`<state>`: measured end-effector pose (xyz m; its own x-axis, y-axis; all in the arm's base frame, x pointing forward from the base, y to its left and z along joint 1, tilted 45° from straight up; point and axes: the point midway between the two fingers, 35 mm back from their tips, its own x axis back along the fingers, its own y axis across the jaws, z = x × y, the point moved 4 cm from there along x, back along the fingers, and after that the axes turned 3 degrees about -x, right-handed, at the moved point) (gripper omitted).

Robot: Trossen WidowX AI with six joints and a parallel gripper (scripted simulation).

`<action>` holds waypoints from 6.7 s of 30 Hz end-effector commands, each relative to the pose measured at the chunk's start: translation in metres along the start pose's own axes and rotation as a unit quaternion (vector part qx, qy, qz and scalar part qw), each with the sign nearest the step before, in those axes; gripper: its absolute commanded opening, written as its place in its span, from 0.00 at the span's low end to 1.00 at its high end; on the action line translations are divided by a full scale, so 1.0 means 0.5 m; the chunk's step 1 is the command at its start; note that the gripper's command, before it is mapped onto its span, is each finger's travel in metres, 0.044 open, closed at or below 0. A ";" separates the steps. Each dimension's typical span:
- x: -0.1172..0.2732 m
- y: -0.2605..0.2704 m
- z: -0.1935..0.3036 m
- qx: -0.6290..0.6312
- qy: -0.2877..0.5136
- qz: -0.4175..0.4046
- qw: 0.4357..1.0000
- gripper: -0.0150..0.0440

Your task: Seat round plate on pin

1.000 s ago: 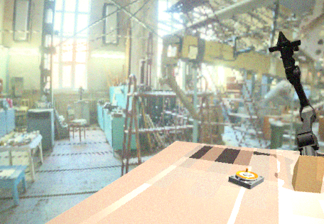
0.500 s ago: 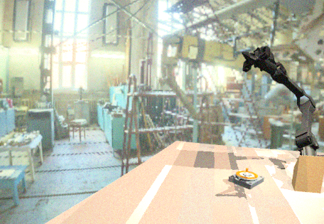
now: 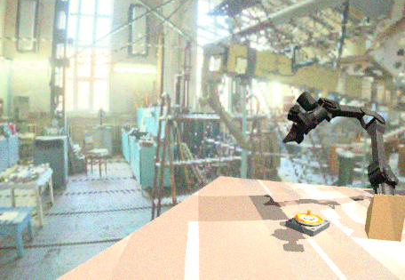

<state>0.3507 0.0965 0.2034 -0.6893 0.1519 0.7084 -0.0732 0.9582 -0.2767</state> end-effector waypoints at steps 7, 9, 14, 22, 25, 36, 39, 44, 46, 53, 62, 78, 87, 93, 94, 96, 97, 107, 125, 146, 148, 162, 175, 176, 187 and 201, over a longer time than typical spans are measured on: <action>-0.107 -0.136 0.258 -0.018 0.270 0.192 0.943 0.25; -0.107 -0.177 0.336 -0.010 0.347 0.248 0.905 0.25; -0.101 -0.194 0.373 -0.004 0.381 0.272 0.883 0.25; -0.117 -0.206 0.399 -0.004 0.381 0.272 0.884 0.25; -0.133 -0.220 0.420 -0.004 0.381 0.272 0.884 0.25; -0.153 -0.239 0.440 -0.003 0.381 0.273 0.883 0.25; -0.157 -0.242 0.435 -0.003 0.381 0.273 0.883 0.25; -0.165 -0.249 0.424 -0.003 0.381 0.273 0.883 0.25; -0.167 -0.250 0.421 -0.003 0.381 0.273 0.883 0.25; -0.174 -0.251 0.417 -0.003 0.381 0.273 0.883 0.25; -0.174 -0.252 0.416 -0.003 0.381 0.273 0.883 0.25; -0.175 -0.253 0.415 -0.003 0.381 0.273 0.883 0.25; -0.175 -0.253 0.415 -0.003 0.381 0.273 0.883 0.25; -0.175 -0.253 0.415 -0.003 0.381 0.273 0.883 0.25; -0.175 -0.253 0.415 -0.003 0.381 0.273 0.883 0.25; -0.175 -0.253 0.415 -0.003 0.381 0.273 0.883 0.25; -0.175 -0.253 0.415 -0.003 0.381 0.273 0.883 0.25; -0.175 -0.253 0.415 -0.003 0.381 0.273 0.883 0.25; -0.176 -0.252 0.414 -0.003 0.381 0.273 0.883 0.25; -0.187 -0.253 0.404 -0.003 0.381 0.273 0.883 0.25; -0.188 -0.253 0.404 -0.003 0.381 0.273 0.883 0.25; -0.188 -0.253 0.404 -0.003 0.381 0.273 0.883 0.25; -0.189 -0.253 0.403 -0.003 0.381 0.273 0.883 0.25; -0.189 -0.253 0.403 -0.003 0.381 0.273 0.883 0.25; -0.199 -0.252 0.395 -0.004 0.381 0.273 0.883 0.25; -0.219 -0.246 0.382 -0.004 0.380 0.273 0.883 0.25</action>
<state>0.2904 -0.0853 0.0363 0.0754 0.7129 0.6972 0.1131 0.6886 -0.7163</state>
